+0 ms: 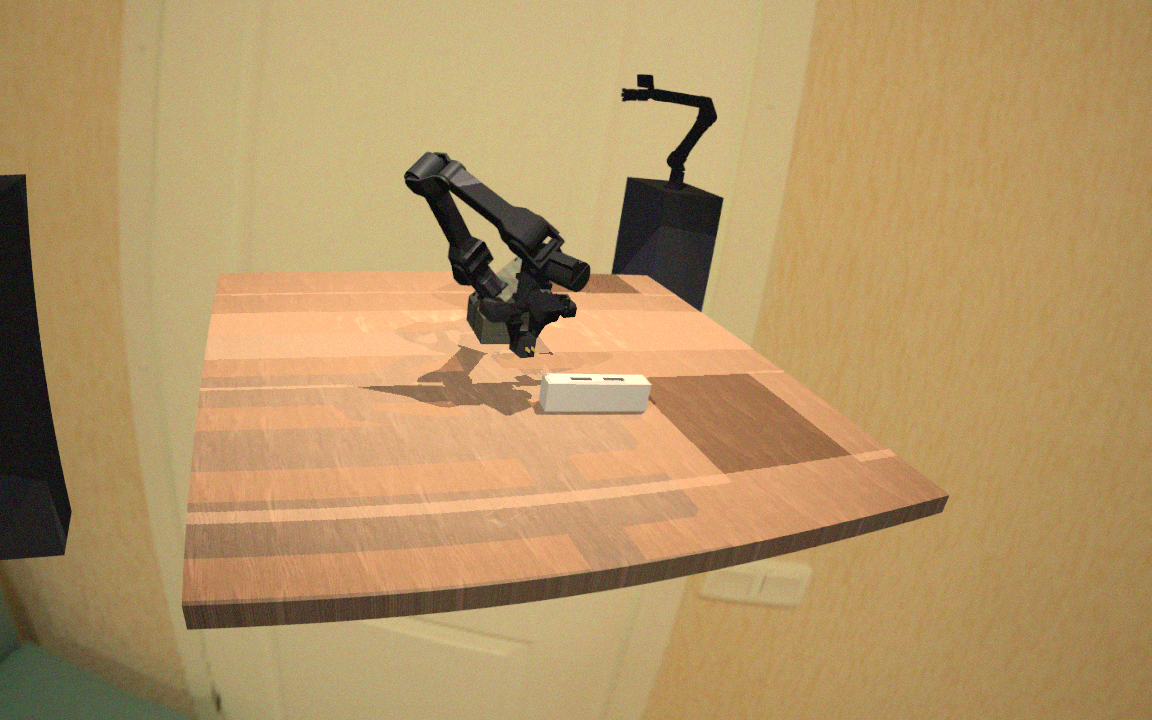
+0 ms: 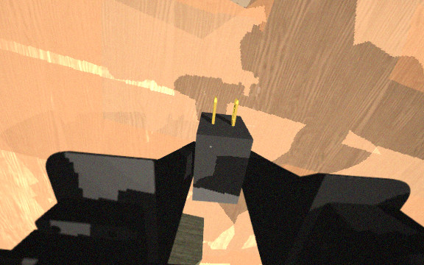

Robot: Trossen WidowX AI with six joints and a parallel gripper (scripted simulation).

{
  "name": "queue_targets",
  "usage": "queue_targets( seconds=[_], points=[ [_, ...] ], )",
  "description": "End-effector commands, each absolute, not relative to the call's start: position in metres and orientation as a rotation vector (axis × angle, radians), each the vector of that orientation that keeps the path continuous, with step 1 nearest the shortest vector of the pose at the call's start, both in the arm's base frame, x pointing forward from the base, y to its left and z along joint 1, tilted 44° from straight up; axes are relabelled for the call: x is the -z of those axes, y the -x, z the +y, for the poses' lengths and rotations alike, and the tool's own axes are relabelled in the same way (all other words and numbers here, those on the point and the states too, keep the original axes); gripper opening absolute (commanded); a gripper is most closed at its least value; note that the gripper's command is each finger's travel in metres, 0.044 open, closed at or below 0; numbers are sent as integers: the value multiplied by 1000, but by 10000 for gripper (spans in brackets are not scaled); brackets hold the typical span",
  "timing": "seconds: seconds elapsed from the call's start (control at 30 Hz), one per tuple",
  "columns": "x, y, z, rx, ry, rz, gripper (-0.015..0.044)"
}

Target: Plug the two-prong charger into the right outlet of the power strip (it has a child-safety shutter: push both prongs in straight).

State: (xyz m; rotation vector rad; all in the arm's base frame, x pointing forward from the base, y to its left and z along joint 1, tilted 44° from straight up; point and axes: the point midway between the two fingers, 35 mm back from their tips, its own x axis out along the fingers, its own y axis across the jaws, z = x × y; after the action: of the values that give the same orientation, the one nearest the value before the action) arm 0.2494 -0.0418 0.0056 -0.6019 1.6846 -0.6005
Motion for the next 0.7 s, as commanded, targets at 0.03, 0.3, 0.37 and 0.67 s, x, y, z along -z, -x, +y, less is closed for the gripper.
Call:
queue_targets(
  seconds=[0.03,0.3,0.37,0.67],
  points=[
    [4,-253,-37,625,569,1670,0],
    [20,-258,-32,661,529,1649,0],
    [24,-259,-31,670,519,1644,0],
    [42,-262,-25,710,475,1621,0]
  ],
)
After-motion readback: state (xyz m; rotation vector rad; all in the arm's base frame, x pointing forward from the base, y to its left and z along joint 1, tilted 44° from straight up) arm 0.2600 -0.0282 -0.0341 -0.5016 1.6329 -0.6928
